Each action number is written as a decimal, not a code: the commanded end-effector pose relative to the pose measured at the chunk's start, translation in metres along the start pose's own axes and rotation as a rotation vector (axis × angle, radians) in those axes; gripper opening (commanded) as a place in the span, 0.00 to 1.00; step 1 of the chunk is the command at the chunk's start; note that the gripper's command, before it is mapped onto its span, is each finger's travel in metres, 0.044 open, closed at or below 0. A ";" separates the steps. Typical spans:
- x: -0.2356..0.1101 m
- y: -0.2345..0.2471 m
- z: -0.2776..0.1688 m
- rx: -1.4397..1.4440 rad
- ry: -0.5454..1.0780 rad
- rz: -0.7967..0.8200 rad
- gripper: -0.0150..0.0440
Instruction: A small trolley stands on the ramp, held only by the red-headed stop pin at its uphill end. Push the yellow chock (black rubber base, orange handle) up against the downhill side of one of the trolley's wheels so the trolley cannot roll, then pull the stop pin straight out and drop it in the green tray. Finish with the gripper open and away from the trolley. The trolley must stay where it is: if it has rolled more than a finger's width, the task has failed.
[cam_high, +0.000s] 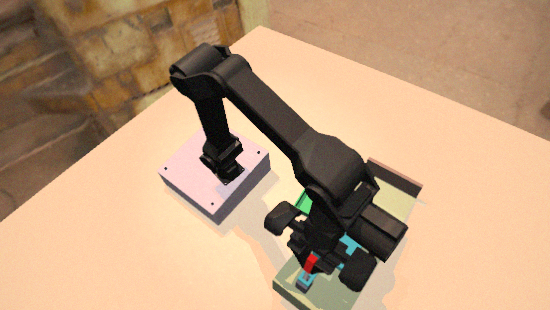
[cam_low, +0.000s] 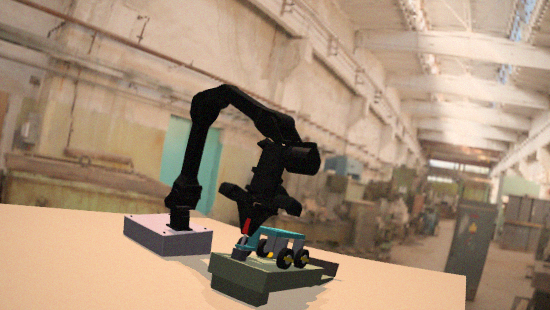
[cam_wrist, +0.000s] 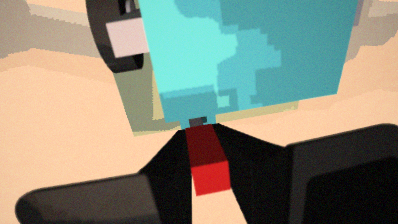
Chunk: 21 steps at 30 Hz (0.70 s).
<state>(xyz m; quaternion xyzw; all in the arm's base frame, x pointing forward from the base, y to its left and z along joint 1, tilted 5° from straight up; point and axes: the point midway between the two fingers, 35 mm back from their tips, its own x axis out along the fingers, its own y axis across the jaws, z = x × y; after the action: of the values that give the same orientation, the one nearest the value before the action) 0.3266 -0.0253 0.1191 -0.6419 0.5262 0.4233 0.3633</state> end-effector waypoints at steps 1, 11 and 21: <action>-0.005 0.000 -0.001 0.008 0.004 -0.003 0.25; -0.013 0.000 -0.002 0.008 0.004 -0.003 0.25; -0.020 -0.001 -0.003 0.008 0.004 -0.004 0.25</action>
<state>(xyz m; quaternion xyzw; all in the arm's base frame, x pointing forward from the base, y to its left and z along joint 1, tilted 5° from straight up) 0.3251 -0.0199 0.1349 -0.6414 0.5253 0.4242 0.3642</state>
